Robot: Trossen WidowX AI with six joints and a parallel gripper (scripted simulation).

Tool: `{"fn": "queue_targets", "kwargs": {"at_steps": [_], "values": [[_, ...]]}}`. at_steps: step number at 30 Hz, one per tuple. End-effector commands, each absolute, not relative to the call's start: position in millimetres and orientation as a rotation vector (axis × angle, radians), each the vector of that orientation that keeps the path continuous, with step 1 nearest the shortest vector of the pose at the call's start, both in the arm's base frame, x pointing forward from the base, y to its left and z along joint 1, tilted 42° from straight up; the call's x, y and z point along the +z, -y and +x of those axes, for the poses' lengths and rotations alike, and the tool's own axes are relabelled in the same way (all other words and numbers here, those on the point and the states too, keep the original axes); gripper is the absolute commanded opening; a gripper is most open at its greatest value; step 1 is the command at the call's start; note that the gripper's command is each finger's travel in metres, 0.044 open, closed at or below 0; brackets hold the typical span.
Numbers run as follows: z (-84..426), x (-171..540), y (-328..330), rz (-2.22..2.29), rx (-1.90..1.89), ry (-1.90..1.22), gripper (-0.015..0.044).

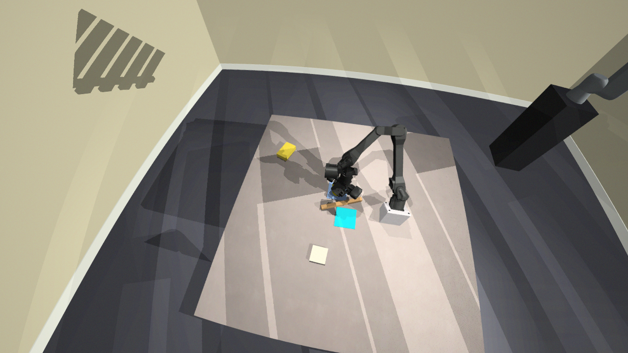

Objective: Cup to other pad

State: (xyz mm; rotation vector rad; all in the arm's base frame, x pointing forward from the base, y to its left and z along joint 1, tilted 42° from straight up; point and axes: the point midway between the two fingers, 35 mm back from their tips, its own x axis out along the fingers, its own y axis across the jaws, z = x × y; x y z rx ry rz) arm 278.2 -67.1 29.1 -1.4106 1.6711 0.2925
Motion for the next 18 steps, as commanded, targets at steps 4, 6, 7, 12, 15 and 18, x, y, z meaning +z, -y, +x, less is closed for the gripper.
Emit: {"fn": "queue_targets", "kwargs": {"at_steps": [4, 6, 7, 12, 15, 18], "values": [[278.4, 29.2, 67.1, -1.410, 0.292, -1.671, 0.0107], [278.4, 29.2, 67.1, -1.410, 0.292, -1.671, 0.0094], [278.4, 29.2, 67.1, -1.410, 0.292, -1.671, 0.0087], [278.4, 29.2, 67.1, -1.410, 0.292, -1.671, 0.0054], [278.4, 29.2, 67.1, -1.410, 0.292, -1.671, 0.0034], [278.4, 29.2, 67.1, -1.410, 0.292, -1.671, 0.0014]]}}
